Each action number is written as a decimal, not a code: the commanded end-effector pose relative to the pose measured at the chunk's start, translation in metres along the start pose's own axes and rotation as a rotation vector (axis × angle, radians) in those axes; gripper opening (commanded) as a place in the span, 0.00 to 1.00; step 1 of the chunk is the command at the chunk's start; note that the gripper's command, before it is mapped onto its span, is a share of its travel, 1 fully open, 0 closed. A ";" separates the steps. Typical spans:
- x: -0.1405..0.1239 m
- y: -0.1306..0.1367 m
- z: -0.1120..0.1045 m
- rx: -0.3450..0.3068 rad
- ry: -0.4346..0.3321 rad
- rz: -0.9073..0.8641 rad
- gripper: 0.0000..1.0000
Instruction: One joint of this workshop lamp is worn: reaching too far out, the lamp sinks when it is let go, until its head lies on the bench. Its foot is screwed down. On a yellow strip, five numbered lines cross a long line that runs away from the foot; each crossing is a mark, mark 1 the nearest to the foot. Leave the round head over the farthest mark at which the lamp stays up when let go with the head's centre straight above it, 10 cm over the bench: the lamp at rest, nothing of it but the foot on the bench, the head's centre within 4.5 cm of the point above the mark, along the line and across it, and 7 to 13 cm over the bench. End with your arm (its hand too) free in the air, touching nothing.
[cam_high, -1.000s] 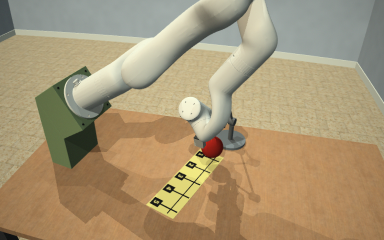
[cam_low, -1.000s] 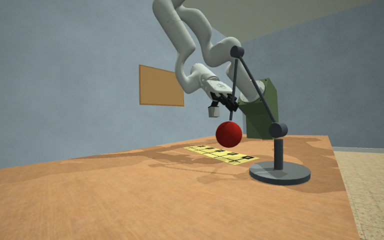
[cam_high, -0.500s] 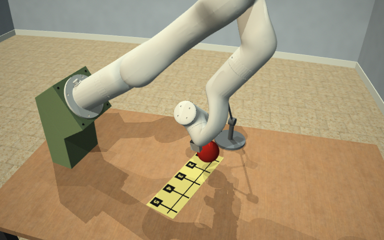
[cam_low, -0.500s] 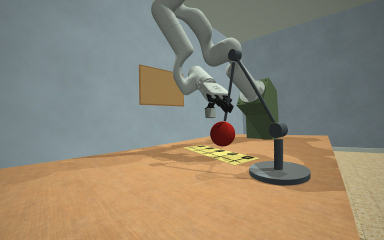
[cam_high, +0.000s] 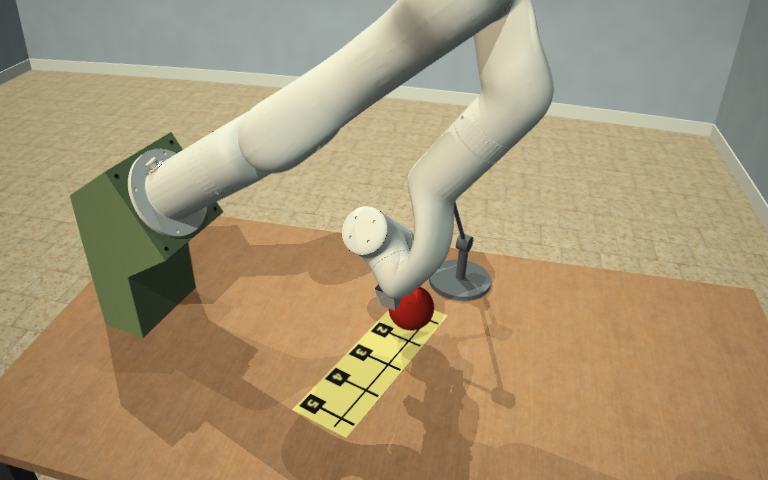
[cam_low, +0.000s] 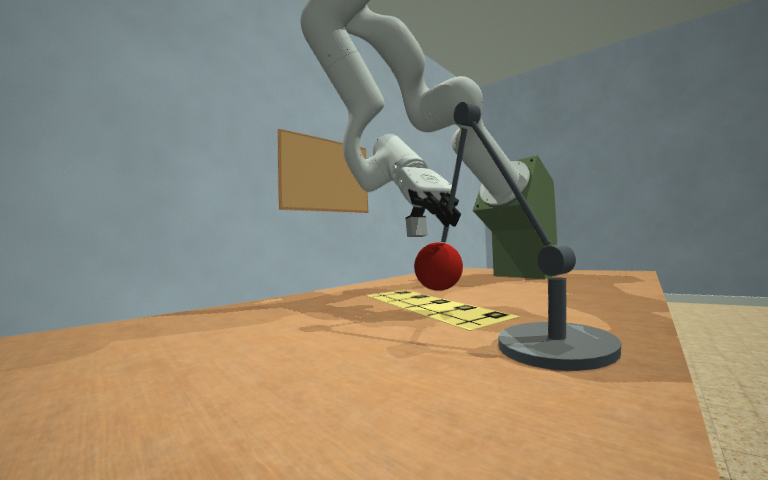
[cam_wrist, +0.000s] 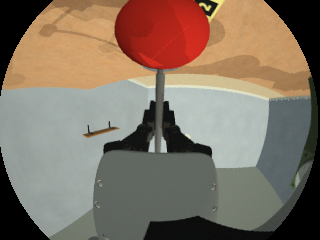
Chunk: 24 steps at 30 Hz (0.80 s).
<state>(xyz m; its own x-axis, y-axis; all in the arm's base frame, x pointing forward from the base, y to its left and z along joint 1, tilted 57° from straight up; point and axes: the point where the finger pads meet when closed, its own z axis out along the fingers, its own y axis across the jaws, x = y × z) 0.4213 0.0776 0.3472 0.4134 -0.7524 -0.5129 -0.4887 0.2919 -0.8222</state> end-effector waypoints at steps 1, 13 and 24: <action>0.001 0.000 -0.001 0.000 0.000 0.000 0.00; 0.001 0.000 -0.002 0.000 0.000 0.000 1.00; 0.001 0.000 -0.001 0.000 0.000 0.000 1.00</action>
<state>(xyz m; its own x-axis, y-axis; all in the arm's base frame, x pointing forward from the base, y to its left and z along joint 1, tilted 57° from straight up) 0.4207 0.0757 0.3468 0.4132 -0.7525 -0.5129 -0.4890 0.2918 -0.8220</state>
